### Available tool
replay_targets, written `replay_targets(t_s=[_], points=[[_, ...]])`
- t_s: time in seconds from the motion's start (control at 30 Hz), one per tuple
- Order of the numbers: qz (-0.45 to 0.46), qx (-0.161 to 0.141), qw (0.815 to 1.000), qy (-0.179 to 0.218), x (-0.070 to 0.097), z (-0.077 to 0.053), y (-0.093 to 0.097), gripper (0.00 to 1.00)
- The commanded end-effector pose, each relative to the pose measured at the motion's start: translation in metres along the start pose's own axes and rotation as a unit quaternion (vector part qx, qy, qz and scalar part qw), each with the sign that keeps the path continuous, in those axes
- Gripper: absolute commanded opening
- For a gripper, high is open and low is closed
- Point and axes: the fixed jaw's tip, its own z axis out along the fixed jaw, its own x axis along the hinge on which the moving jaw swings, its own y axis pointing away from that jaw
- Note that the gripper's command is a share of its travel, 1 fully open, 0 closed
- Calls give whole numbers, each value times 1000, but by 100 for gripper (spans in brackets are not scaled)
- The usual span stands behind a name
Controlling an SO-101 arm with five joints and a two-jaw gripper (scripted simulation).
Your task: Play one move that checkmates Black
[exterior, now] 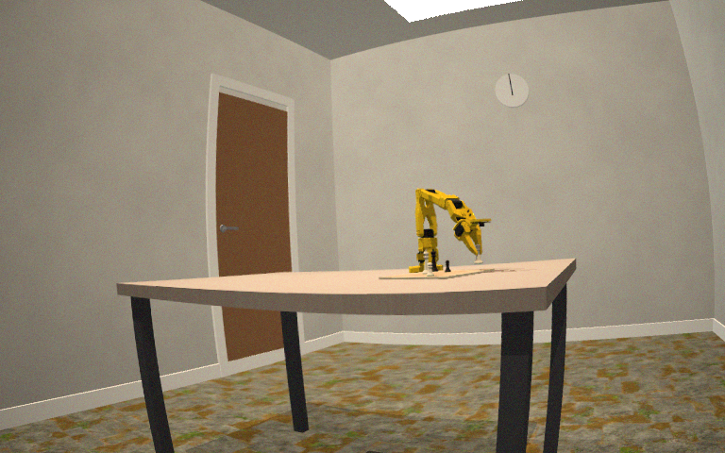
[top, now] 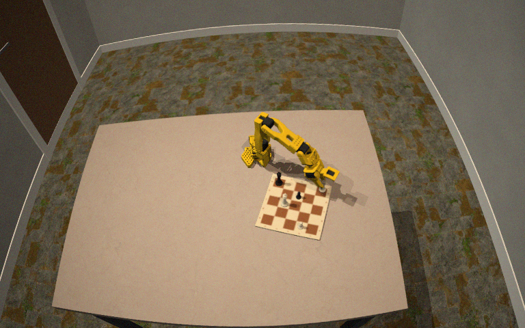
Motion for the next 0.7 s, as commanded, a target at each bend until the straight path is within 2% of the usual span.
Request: replay_targets(t_s=[0.0,0.67], points=[[-6,-3,1000,9,7,7,2,0],[-6,-3,1000,9,13,10,2,0]])
